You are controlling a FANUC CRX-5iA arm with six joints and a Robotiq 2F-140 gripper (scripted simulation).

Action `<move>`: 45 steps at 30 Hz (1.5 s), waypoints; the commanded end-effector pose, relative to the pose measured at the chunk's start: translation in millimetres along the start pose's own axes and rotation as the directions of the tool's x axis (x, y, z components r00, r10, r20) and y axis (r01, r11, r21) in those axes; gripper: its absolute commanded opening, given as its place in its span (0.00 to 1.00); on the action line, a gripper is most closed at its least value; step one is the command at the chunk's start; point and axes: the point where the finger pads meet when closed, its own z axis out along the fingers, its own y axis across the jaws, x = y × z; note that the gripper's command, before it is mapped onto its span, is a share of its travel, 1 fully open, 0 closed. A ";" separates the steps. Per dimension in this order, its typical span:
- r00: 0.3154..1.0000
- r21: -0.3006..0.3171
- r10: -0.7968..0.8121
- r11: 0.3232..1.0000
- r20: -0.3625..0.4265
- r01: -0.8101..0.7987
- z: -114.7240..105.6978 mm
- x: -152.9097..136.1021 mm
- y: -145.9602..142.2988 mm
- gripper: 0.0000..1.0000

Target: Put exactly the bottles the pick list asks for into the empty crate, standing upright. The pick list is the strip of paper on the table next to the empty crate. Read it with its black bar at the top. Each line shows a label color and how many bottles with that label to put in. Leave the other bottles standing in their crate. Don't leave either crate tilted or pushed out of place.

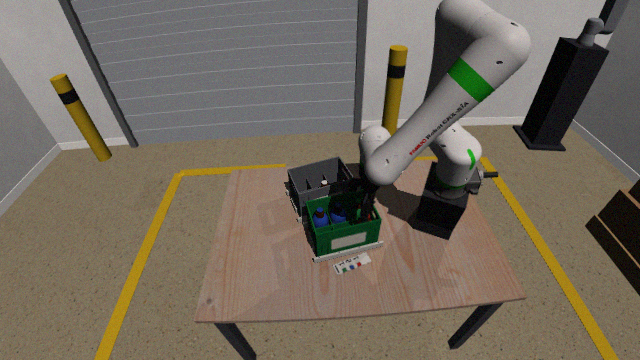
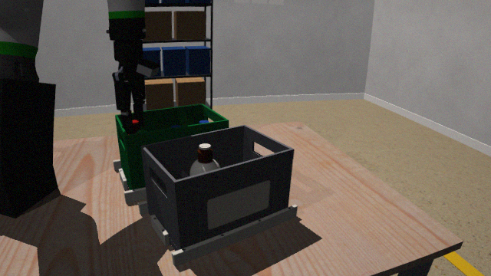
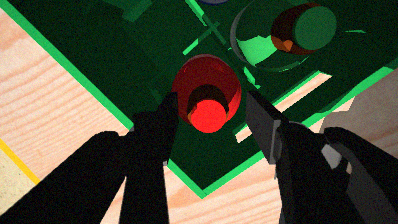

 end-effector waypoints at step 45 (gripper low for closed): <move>1.000 0.000 0.000 1.000 -0.001 0.000 -56.4 0.7 -0.3 0.44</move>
